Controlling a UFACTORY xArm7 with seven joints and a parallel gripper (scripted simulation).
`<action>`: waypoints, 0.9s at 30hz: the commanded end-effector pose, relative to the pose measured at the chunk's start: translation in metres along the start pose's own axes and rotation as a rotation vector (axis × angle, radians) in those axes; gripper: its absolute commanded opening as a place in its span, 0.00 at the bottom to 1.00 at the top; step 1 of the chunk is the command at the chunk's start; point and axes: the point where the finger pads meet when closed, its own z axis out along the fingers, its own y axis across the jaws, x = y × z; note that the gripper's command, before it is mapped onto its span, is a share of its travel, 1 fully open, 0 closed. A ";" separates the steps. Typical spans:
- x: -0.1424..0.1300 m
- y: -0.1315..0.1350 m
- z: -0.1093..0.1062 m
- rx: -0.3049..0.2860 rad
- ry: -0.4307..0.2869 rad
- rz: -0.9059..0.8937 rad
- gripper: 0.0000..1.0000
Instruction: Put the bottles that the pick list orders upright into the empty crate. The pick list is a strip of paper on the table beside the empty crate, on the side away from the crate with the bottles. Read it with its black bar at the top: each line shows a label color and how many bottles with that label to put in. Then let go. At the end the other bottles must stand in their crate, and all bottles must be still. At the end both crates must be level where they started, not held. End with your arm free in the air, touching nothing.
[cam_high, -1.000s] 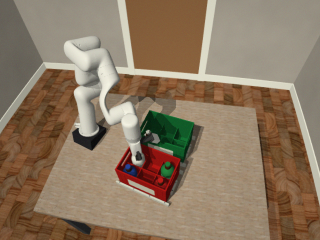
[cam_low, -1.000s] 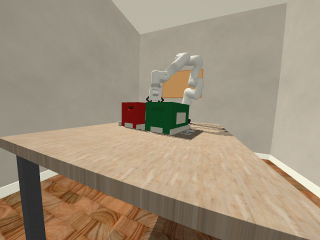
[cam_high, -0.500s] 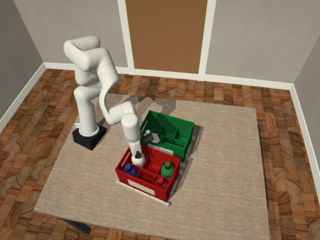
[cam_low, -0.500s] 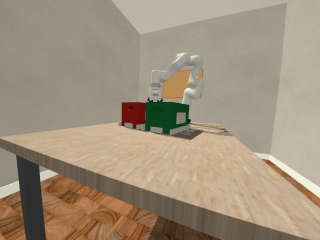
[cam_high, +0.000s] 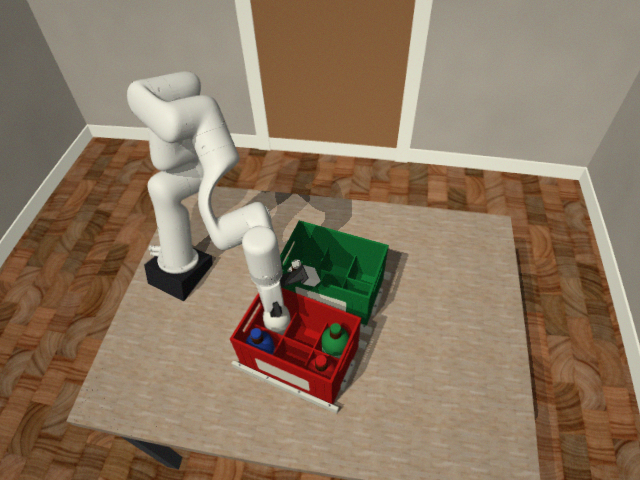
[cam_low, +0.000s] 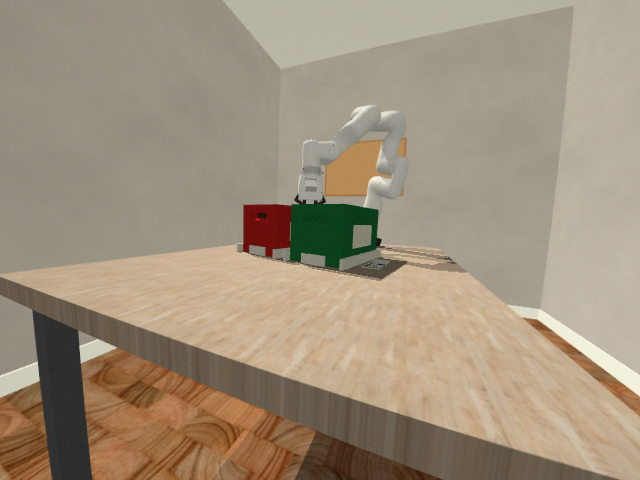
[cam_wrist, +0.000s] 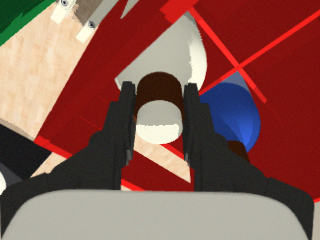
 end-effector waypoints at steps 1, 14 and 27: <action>0.001 0.002 -0.002 -0.005 0.002 0.000 0.00; 0.001 0.002 -0.002 -0.005 0.002 0.000 0.00; 0.001 0.002 -0.015 -0.005 0.002 0.000 0.00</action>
